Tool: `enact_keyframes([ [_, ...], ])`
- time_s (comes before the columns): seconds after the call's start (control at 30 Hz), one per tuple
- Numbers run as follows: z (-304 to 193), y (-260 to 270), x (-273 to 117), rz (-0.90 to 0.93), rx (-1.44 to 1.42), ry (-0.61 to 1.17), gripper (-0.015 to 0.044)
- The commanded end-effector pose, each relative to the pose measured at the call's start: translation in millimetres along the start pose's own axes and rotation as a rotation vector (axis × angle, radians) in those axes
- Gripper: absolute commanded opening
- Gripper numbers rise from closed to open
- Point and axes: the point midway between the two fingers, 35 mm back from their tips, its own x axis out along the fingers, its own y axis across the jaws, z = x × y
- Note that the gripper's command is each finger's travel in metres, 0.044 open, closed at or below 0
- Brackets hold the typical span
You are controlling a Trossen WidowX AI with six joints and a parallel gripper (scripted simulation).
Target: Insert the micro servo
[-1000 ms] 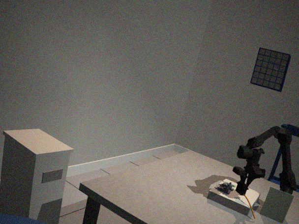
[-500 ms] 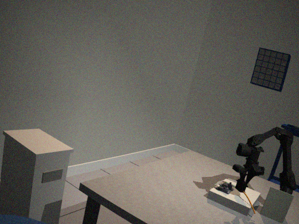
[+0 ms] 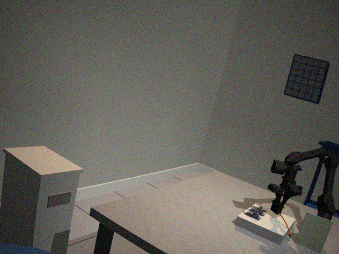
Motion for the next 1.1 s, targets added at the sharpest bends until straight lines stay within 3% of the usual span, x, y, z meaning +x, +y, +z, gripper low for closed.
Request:
enact_keyframes([
  [0.0,-13,16,0,0.002,-0.003,0.007,0.0000],
  [0.37,-28,33,0,0.004,0.054,0.009,0.0000],
  [1.07,-28,33,0,0.000,0.773,0.010,0.0000],
])
